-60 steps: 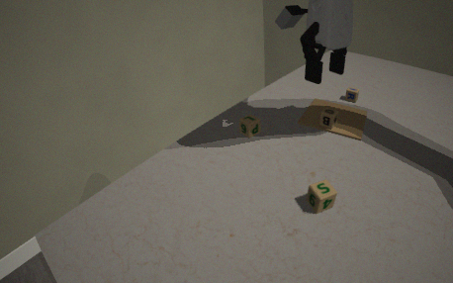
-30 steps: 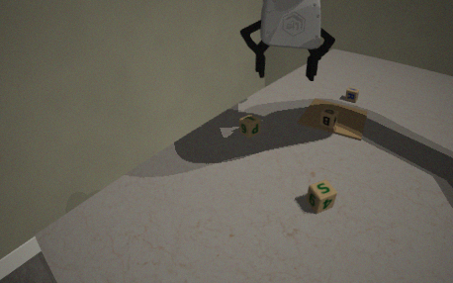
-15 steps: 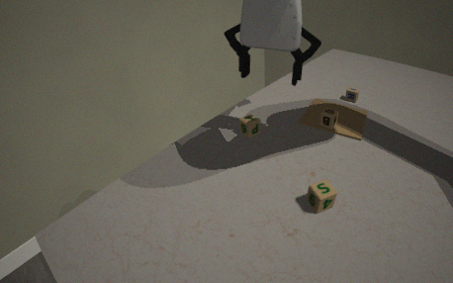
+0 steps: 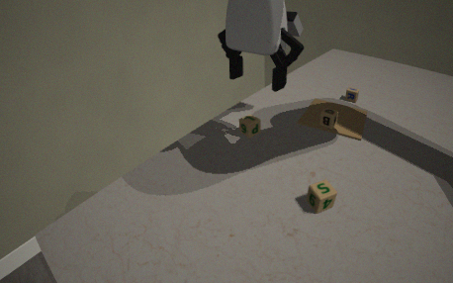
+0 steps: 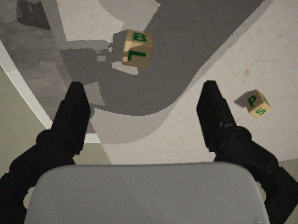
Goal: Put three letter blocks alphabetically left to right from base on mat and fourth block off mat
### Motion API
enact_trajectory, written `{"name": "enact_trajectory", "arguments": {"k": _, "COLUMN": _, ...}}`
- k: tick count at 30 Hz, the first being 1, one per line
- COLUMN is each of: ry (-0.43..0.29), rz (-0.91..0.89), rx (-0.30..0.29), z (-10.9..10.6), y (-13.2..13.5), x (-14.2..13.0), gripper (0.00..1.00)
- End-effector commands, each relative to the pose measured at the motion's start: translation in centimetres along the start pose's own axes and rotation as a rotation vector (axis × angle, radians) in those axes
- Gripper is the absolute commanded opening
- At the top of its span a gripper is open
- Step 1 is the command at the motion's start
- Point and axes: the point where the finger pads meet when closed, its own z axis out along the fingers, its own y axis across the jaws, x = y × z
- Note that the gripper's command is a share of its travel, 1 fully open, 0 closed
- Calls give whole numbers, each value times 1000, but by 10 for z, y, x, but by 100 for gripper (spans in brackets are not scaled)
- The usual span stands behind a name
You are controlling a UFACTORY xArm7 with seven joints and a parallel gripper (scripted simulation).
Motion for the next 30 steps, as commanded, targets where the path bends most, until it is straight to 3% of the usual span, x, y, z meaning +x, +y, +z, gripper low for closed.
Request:
{"name": "enact_trajectory", "arguments": {"k": 1, "ry": 22, "rz": 87, "rx": -16, "z": 0, "y": -4, "x": -5, "gripper": 100}}
{"name": "enact_trajectory", "arguments": {"k": 8, "ry": 31, "rz": 205, "rx": -19, "z": 2, "y": -8, "x": -12, "gripper": 100}}
{"name": "enact_trajectory", "arguments": {"k": 9, "ry": 31, "rz": 205, "rx": -19, "z": 2, "y": -8, "x": -12, "gripper": 69}}
{"name": "enact_trajectory", "arguments": {"k": 30, "ry": 31, "rz": 205, "rx": -19, "z": 2, "y": -8, "x": -12, "gripper": 69}}
